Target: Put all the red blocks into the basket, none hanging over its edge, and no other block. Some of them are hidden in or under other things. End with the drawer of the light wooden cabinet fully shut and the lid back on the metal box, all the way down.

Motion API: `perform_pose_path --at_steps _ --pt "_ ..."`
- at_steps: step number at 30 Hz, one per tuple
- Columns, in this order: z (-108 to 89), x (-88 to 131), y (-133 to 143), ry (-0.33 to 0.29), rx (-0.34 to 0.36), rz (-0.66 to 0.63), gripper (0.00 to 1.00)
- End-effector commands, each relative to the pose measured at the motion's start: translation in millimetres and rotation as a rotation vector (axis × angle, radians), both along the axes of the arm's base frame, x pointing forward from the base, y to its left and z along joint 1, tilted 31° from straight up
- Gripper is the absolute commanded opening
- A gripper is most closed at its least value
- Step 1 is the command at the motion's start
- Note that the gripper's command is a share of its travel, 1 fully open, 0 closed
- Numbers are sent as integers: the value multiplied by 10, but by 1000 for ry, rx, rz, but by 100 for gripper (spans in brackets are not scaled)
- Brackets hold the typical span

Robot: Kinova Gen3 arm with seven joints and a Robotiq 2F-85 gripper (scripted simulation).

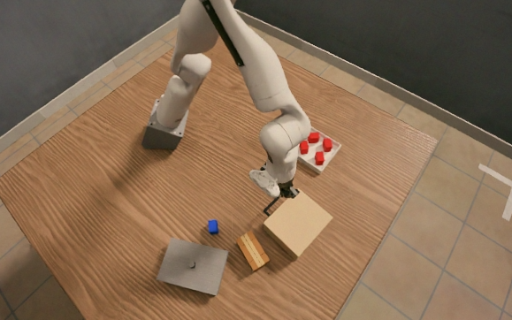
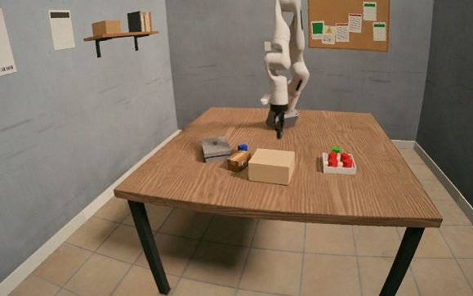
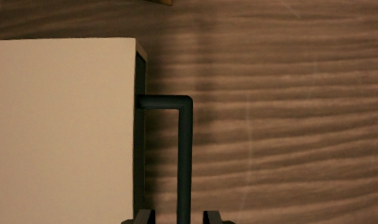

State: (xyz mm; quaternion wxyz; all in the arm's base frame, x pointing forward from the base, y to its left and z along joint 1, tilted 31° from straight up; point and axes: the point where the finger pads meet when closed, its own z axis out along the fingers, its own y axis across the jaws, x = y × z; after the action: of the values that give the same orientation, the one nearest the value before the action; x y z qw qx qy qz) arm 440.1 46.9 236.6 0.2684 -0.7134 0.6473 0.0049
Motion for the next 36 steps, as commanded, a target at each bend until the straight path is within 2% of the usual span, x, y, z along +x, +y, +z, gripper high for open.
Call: perform_pose_path --at_steps 1,15,36 --pt "118 -4 -136 -11 -8 -18 30" --pt "297 -102 -214 -8 -7 -18 30" --pt "310 -107 -220 -8 -7 -18 30"
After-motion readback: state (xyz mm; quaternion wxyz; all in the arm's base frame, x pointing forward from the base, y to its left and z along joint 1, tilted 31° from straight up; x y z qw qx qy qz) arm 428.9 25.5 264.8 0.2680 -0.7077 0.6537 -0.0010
